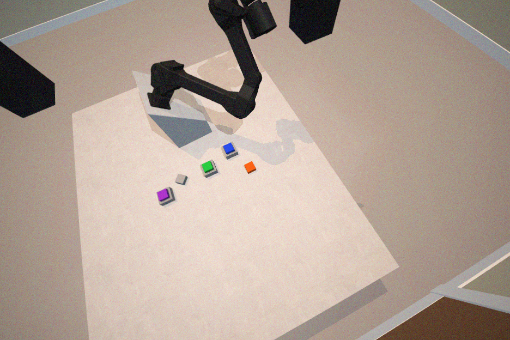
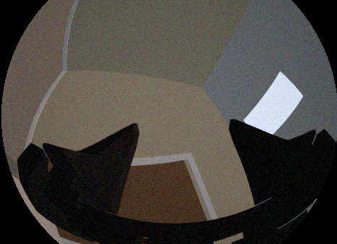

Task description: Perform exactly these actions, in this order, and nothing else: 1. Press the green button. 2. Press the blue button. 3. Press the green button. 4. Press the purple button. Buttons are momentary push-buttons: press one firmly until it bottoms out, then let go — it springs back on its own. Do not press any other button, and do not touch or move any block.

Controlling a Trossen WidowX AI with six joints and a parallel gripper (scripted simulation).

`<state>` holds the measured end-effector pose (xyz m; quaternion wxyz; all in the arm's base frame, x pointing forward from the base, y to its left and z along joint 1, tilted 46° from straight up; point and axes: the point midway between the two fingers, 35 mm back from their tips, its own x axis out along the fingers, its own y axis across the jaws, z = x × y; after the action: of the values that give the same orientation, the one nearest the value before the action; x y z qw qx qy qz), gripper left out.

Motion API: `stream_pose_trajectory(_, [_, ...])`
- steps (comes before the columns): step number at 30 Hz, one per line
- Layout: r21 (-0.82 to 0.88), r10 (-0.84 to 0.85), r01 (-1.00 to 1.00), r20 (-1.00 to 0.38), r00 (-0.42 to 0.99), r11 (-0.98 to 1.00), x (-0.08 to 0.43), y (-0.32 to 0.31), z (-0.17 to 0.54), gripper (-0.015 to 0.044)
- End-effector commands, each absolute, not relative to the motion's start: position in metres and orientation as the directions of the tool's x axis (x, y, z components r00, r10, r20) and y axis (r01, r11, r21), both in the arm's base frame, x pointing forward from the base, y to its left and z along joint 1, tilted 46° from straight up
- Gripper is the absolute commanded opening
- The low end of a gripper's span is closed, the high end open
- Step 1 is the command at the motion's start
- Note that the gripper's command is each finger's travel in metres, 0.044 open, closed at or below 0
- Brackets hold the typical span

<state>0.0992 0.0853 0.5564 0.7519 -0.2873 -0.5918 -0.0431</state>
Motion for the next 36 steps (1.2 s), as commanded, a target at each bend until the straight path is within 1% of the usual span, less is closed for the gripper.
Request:
stream_pose_trajectory(1, [-0.37,0.268,0.409,0.92,0.286,0.834,0.096,0.083,0.558,0.04])
stream_pose_trajectory(3, [-0.276,0.201,0.438,0.957,0.21,0.856,0.068,0.064,0.567,0.04])
stream_pose_trajectory(5, [-0.123,0.08,0.46,0.991,0.112,0.879,0.032,0.029,0.576,0.04])
stream_pose_trajectory(8, [0.052,-0.075,0.463,0.997,0.032,0.885,0.001,-0.017,0.577,0.04])
stream_pose_trajectory(11, [0.246,-0.269,0.446,0.963,-0.013,0.861,-0.022,-0.078,0.569,0.04])
stream_pose_trajectory(14, [0.417,-0.458,0.424,0.889,-0.003,0.804,-0.027,-0.139,0.55,0.04])
stream_pose_trajectory(17, [0.548,-0.62,0.41,0.783,0.055,0.729,-0.017,-0.195,0.523,0.04])
stream_pose_trajectory(20, [0.641,-0.742,0.412,0.653,0.152,0.648,0.007,-0.243,0.489,0.04])
stream_pose_trajectory(25, [0.717,-0.842,0.448,0.399,0.363,0.534,0.066,-0.298,0.422,0.04])
stream_pose_trajectory(30, [0.718,-0.807,0.509,0.124,0.578,0.475,0.136,-0.318,0.347,0.04])
stream_pose_trajectory(33, [0.695,-0.724,0.54,-0.041,0.689,0.475,0.178,-0.313,0.301,0.04])
stream_pose_trajectory(36, [0.662,-0.6,0.557,-0.199,0.775,0.501,0.217,-0.296,0.255,0.04])
